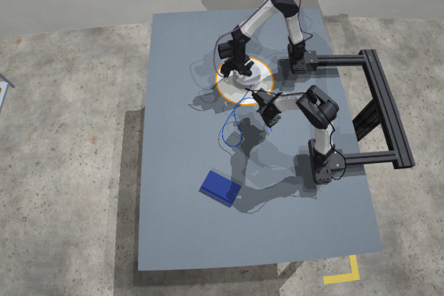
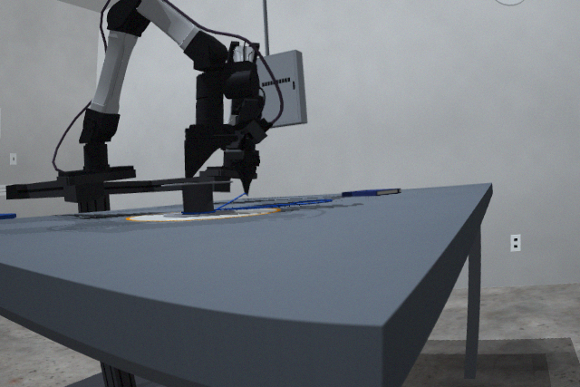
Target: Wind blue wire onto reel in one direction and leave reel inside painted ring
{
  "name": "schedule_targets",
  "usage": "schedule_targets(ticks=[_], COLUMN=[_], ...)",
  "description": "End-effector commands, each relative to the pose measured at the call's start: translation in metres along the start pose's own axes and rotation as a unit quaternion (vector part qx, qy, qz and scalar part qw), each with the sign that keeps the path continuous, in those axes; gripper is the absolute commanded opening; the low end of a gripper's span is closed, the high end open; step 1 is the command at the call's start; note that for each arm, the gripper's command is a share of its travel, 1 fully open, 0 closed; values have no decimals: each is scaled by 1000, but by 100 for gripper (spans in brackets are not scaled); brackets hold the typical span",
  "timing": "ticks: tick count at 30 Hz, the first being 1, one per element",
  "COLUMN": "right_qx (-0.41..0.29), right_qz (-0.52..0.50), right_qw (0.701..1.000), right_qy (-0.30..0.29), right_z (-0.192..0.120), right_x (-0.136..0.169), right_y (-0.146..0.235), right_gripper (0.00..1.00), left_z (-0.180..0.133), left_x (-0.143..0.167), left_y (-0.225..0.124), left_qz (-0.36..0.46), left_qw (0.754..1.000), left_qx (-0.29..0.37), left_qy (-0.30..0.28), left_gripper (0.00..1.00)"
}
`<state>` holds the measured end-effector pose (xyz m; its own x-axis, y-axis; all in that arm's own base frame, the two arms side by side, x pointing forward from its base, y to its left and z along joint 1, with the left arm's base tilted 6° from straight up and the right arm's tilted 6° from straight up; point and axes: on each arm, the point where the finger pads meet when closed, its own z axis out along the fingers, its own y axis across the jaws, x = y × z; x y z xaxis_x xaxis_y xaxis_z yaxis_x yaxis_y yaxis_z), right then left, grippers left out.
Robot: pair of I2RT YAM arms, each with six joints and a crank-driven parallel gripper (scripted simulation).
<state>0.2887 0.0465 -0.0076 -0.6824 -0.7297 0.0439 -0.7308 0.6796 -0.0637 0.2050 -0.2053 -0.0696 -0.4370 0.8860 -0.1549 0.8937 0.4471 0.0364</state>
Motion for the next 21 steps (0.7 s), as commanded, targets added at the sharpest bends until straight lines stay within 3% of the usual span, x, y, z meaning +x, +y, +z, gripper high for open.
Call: schedule_targets(ticks=[1,4,6,7,15,21], right_qx=[6,0,0,-1,-10,-15], right_qz=[172,262,262,334,546,683], right_qw=[985,965,965,943,837,730], right_qy=[-14,-11,-11,-11,-9,-3], right_z=[-9,-13,-13,-14,-14,-13], right_x=[5,11,11,12,24,23], right_y=[11,20,20,23,50,61], right_gripper=[77,77,77,77,77,77], left_z=[-5,-5,-5,-5,-5,-5], left_x=[-16,-16,-16,-16,-16,-16], left_y=[2,1,1,2,2,2], left_qz=[6,6,6,6,6,6], left_qw=[1000,1000,1000,1000,1000,1000], left_qx=[-6,-6,-6,-6,-6,-6], left_qy=[-16,-16,-16,-16,-16,-16], left_gripper=[0,0,0,0,0,0])
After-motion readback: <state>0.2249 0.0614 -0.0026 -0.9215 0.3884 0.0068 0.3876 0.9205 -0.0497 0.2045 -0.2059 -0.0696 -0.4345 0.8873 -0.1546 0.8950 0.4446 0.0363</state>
